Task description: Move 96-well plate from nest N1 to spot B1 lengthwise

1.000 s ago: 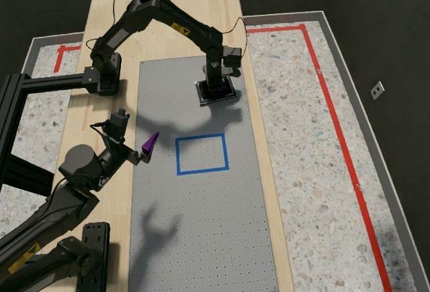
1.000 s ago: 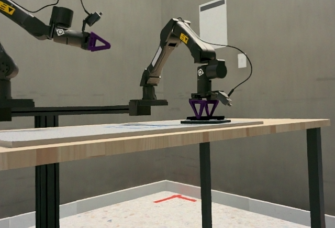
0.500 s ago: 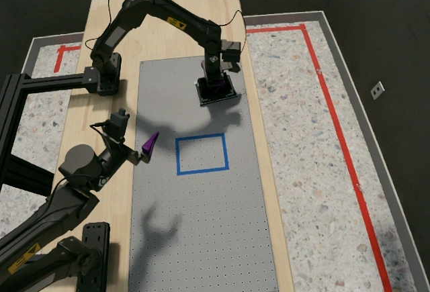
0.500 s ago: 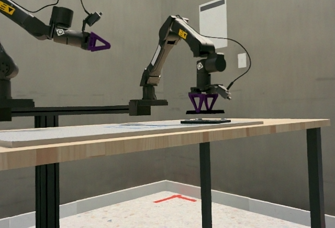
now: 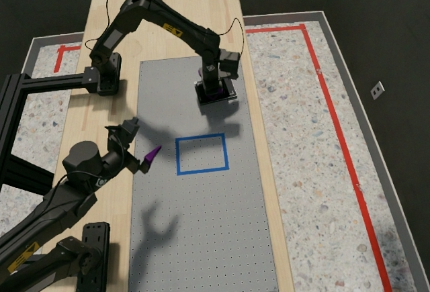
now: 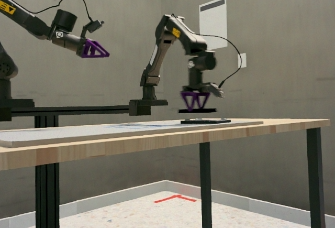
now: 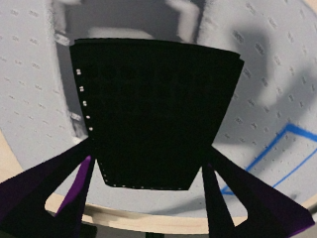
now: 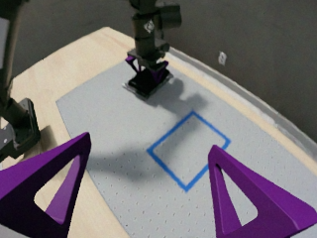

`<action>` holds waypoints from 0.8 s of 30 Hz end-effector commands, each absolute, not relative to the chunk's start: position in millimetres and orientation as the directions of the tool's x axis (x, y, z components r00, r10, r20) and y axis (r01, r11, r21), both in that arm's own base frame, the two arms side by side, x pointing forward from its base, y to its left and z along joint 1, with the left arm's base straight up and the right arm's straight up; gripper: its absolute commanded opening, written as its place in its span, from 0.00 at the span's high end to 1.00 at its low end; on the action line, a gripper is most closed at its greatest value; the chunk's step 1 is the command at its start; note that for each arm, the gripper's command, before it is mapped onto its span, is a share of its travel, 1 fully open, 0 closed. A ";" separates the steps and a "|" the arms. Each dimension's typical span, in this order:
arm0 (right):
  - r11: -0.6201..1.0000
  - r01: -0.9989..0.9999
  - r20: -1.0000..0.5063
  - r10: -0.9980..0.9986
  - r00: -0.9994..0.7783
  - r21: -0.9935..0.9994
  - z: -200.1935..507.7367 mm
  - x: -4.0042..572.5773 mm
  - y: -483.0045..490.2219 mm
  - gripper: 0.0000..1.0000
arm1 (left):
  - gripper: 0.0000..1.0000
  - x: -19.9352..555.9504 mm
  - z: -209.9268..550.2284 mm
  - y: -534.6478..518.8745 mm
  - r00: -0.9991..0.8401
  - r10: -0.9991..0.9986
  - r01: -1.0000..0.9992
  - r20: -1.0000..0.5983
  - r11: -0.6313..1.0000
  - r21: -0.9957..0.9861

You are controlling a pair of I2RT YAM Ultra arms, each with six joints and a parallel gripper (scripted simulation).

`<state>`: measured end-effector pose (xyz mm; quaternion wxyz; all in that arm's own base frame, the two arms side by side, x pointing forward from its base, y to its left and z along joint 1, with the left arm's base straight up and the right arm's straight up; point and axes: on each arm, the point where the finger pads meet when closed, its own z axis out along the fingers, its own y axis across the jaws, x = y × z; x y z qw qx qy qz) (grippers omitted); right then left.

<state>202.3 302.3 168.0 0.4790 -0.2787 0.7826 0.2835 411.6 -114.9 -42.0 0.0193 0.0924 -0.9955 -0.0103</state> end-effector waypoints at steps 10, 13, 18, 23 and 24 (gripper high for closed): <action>0.926 -0.357 -0.796 -0.122 -0.593 0.125 181.3 192.7 278.1 0.00 | 0.20 359.8 -30.2 -288.4 -0.996 -0.077 -0.075 0.055 0.997 0.028; 0.941 -0.320 -0.803 -0.107 -0.587 0.109 195.0 187.1 275.6 0.00 | 0.20 352.0 -30.8 -317.8 -0.998 -0.048 -0.047 0.050 0.998 0.029; 0.945 -0.311 -0.810 -0.100 -0.578 0.105 206.1 181.6 279.0 0.00 | 0.20 345.5 -31.5 -345.1 -0.999 -0.020 -0.020 0.044 1.000 0.021; 0.937 -0.329 -0.809 -0.105 -0.578 0.114 207.5 179.4 286.8 0.00 | 0.20 344.3 -31.8 -360.1 -0.999 -0.006 -0.005 0.034 1.000 0.010; 0.938 -0.328 -0.809 -0.104 -0.578 0.114 207.5 179.8 286.6 0.00 | 0.20 344.5 -31.9 -361.5 -0.999 -0.004 -0.004 0.032 1.000 0.008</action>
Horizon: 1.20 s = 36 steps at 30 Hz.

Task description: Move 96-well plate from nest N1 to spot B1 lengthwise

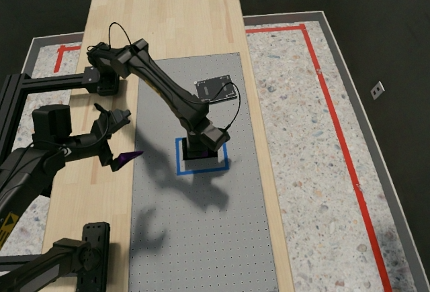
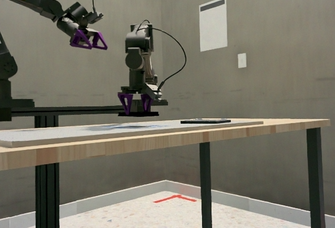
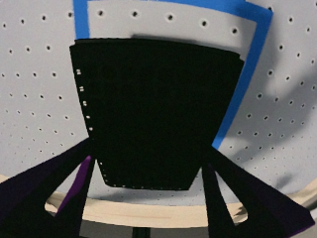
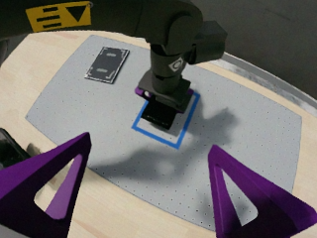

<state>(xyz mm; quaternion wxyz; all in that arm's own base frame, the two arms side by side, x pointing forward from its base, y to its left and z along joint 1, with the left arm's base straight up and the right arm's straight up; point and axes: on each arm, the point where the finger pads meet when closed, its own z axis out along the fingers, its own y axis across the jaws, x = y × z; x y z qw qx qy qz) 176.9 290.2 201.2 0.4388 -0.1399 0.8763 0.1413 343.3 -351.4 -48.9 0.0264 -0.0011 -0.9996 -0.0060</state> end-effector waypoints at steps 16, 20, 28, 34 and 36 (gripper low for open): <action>0.940 -0.323 -0.809 -0.103 -0.579 0.112 206.0 180.6 283.1 0.00 | 0.20 352.2 -28.1 -359.9 -1.000 -0.006 -0.006 0.028 1.000 0.004; 0.940 -0.323 -0.809 -0.103 -0.579 0.112 206.0 180.6 283.1 0.00 | 0.20 354.8 -24.2 -360.2 -1.000 0.000 0.000 0.028 1.000 0.004; 0.940 -0.323 -0.809 -0.103 -0.579 0.112 206.0 180.6 283.1 0.00 | 0.20 370.0 -41.2 -371.0 -0.999 -0.012 -0.009 -0.047 0.999 -0.049; 0.940 -0.323 -0.809 -0.103 -0.579 0.112 206.0 180.6 283.1 0.00 | 0.20 358.0 -58.9 -358.9 -1.000 -0.011 -0.011 -0.001 1.000 -0.001; 0.940 -0.323 -0.809 -0.103 -0.579 0.112 206.0 180.6 283.1 0.00 | 0.20 358.0 -58.9 -358.9 -1.000 -0.011 -0.011 -0.001 1.000 -0.001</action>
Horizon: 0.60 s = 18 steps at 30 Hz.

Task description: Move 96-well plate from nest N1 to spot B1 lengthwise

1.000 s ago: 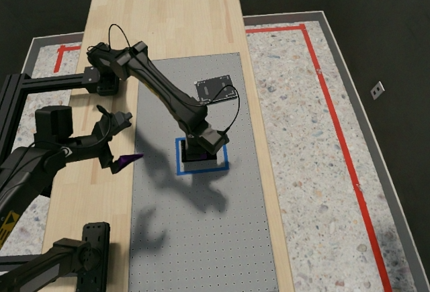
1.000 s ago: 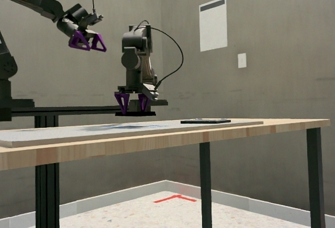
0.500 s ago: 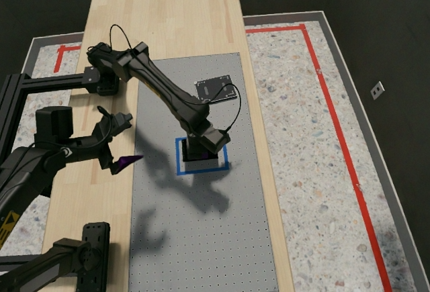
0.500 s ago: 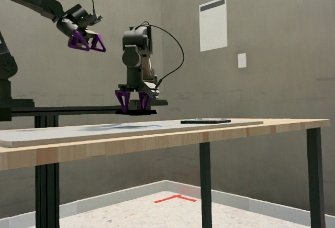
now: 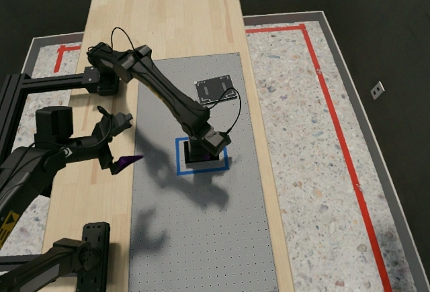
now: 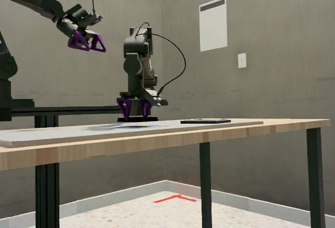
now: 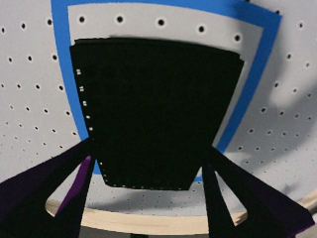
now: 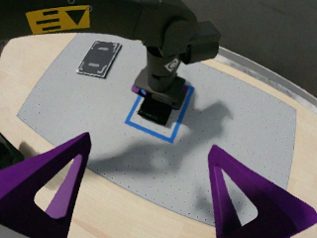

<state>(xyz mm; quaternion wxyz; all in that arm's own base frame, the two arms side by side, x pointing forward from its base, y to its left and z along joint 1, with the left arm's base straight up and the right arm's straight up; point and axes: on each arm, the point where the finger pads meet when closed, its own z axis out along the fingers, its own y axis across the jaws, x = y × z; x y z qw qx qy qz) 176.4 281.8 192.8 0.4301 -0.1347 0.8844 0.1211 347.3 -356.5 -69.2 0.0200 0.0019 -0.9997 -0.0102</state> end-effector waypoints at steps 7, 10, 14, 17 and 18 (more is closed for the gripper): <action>0.940 -0.323 -0.809 -0.103 -0.579 0.112 206.0 180.6 283.1 0.00 | 0.20 360.3 -56.1 -361.2 -1.000 -0.011 -0.011 -0.008 1.000 -0.009; 0.940 -0.323 -0.809 -0.103 -0.579 0.112 206.0 180.6 283.1 0.00 | 0.20 357.0 -56.1 -364.5 -1.000 -0.003 -0.003 -0.002 1.000 -0.015; 0.940 -0.323 -0.809 -0.103 -0.579 0.112 206.0 180.6 283.1 0.00 | 0.20 362.5 -56.6 -367.6 -1.000 -0.014 -0.014 -0.018 0.999 -0.035; 0.940 -0.323 -0.809 -0.103 -0.579 0.112 206.0 180.6 283.1 0.00 | 0.20 353.9 -59.1 -370.6 -1.000 -0.004 -0.004 -0.009 0.999 -0.037; 0.940 -0.323 -0.809 -0.103 -0.579 0.112 206.0 180.6 283.1 0.00 | 0.20 353.9 -59.1 -370.6 -1.000 -0.004 -0.004 -0.009 0.999 -0.037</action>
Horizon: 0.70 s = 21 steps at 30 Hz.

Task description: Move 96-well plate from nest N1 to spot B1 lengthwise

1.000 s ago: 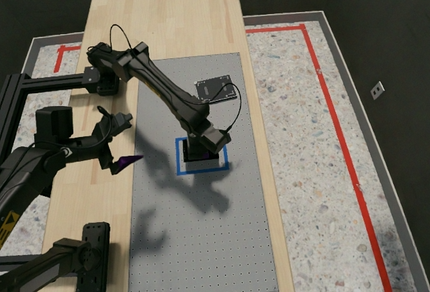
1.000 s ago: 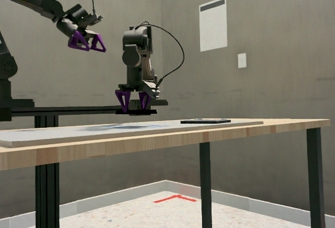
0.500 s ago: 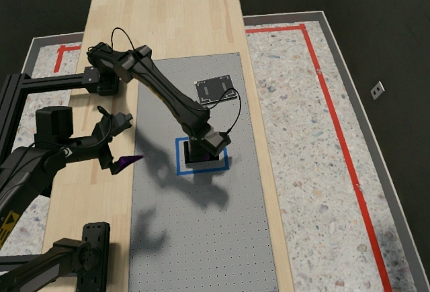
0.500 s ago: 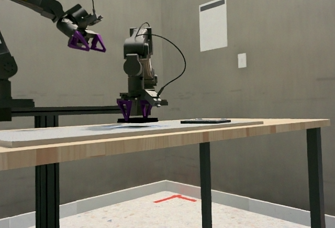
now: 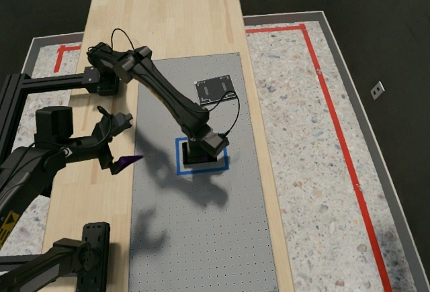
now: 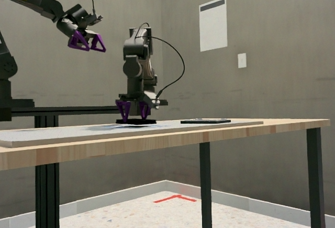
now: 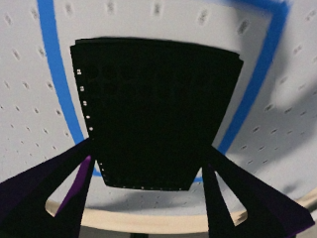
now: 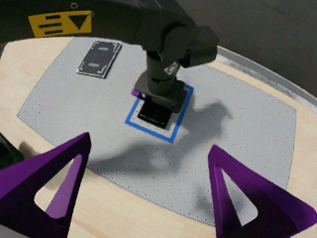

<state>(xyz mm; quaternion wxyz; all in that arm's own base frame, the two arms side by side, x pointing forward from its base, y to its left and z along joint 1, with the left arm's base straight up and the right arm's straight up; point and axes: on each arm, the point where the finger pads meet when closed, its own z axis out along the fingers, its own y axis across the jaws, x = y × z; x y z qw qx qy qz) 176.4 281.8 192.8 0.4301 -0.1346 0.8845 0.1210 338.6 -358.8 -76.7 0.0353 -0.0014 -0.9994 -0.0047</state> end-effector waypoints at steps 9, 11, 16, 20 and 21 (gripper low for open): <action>0.940 -0.323 -0.809 -0.103 -0.579 0.112 206.0 180.6 283.1 0.00 | 0.20 355.5 -57.3 -372.4 -1.000 -0.003 -0.002 -0.018 0.999 -0.041; 0.940 -0.323 -0.809 -0.103 -0.579 0.112 206.0 180.6 283.1 0.00 | 0.20 354.7 -57.3 -371.6 -1.000 -0.003 -0.003 -0.015 0.999 -0.037; 0.940 -0.323 -0.809 -0.103 -0.579 0.112 206.0 180.6 283.1 0.00 | 0.20 349.9 -57.1 -367.2 -1.000 -0.003 -0.003 0.003 1.000 -0.019; 0.940 -0.323 -0.809 -0.103 -0.579 0.112 206.0 180.6 283.1 0.00 | 0.20 348.6 -53.2 -368.0 -1.000 -0.001 -0.001 0.006 1.000 -0.019; 0.940 -0.323 -0.809 -0.103 -0.579 0.112 206.0 180.6 283.1 0.00 | 0.20 348.6 -51.2 -368.9 -1.000 0.000 0.000 0.005 1.000 -0.021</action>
